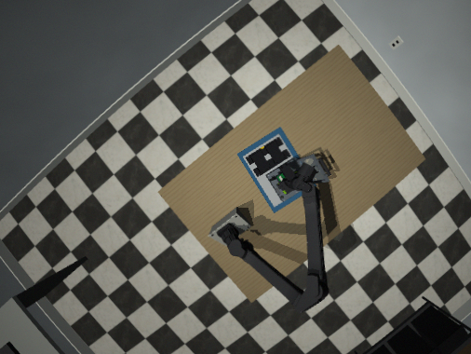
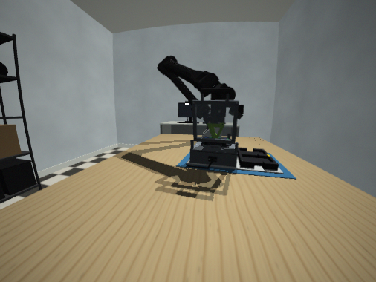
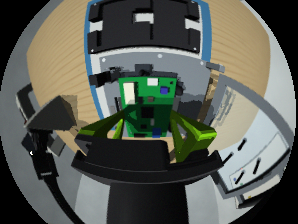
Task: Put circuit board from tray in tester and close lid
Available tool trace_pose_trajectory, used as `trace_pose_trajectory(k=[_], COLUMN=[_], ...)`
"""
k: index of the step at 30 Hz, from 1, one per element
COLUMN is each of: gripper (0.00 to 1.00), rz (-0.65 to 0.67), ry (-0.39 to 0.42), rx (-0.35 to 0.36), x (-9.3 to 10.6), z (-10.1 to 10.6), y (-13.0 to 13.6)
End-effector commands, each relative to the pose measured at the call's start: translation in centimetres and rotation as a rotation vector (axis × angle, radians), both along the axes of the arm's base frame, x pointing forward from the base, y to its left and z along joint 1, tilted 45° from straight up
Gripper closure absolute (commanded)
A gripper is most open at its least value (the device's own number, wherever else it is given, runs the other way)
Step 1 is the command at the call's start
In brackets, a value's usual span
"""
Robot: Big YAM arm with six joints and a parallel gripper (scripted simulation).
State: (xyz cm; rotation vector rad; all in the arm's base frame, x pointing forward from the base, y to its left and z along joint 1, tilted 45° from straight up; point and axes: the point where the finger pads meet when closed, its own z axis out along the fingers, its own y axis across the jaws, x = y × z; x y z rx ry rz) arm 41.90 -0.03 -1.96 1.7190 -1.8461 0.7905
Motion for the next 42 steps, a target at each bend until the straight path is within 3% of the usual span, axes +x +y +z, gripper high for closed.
trace_pose_trajectory(k=[1, 42], gripper=[0.28, 0.28], rz=[0.0, 0.0], ry=[-0.026, -0.04], rx=[0.009, 0.013], x=[0.67, 1.06], z=[1.02, 1.2], y=[-0.27, -0.16])
